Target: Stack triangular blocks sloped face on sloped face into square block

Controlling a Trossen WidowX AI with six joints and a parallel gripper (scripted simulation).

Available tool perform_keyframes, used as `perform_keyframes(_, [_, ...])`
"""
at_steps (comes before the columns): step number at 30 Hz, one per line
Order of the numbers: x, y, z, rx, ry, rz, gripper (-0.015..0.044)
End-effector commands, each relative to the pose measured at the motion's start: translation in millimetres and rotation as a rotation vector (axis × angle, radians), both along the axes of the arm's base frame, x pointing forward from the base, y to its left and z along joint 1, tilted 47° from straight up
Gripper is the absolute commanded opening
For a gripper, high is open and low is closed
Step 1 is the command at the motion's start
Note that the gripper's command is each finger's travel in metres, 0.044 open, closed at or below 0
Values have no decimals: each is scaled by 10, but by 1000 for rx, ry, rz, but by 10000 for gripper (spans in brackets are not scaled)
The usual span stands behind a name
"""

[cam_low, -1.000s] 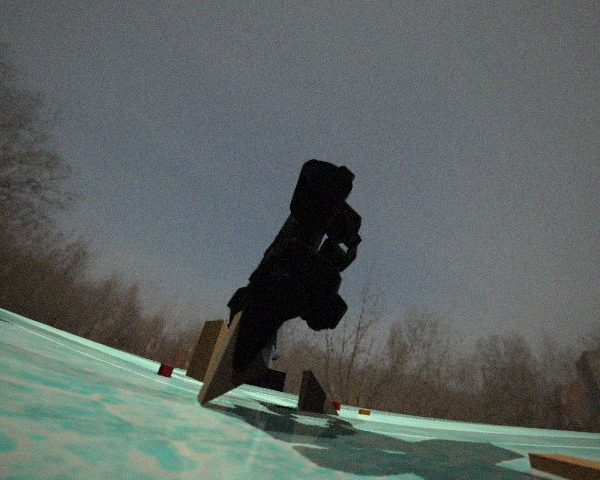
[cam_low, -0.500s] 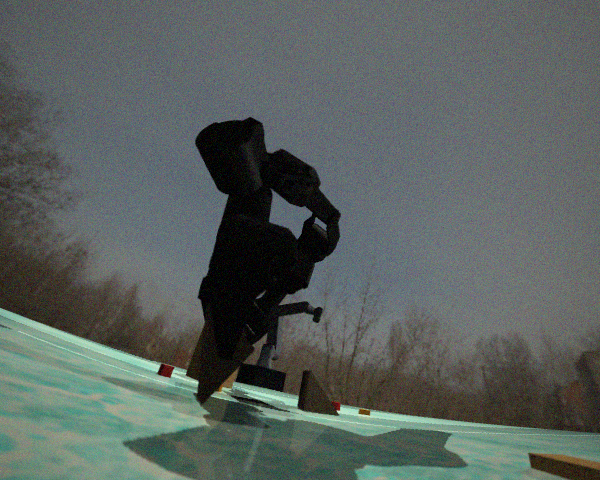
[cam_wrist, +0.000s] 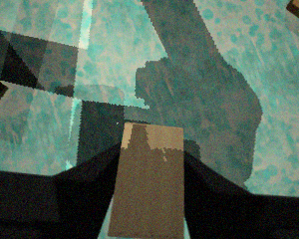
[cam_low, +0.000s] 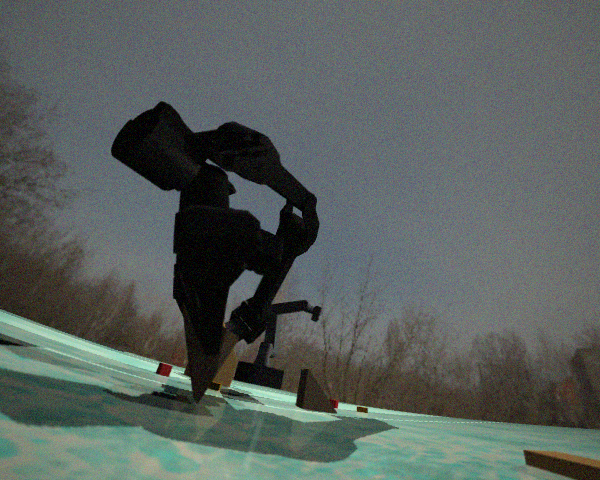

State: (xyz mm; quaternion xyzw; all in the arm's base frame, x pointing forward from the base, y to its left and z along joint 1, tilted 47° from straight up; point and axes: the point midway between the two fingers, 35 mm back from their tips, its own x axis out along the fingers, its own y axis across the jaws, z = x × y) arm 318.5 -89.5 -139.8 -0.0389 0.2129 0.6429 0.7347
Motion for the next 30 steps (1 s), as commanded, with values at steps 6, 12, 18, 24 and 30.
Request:
perform_keyframes(6, [3, 9, 13, -3, 5, 5, 315])
perform_keyframes(12, [3, 9, 13, -3, 5, 5, 440])
perform_keyframes(18, [7, -11, 31, -5, 5, 4, 440])
perform_keyframes(24, [26, -628, 635, -72, -11, -49, 440])
perform_keyframes(30, [42, -716, 719, -97, -20, -65, 440])
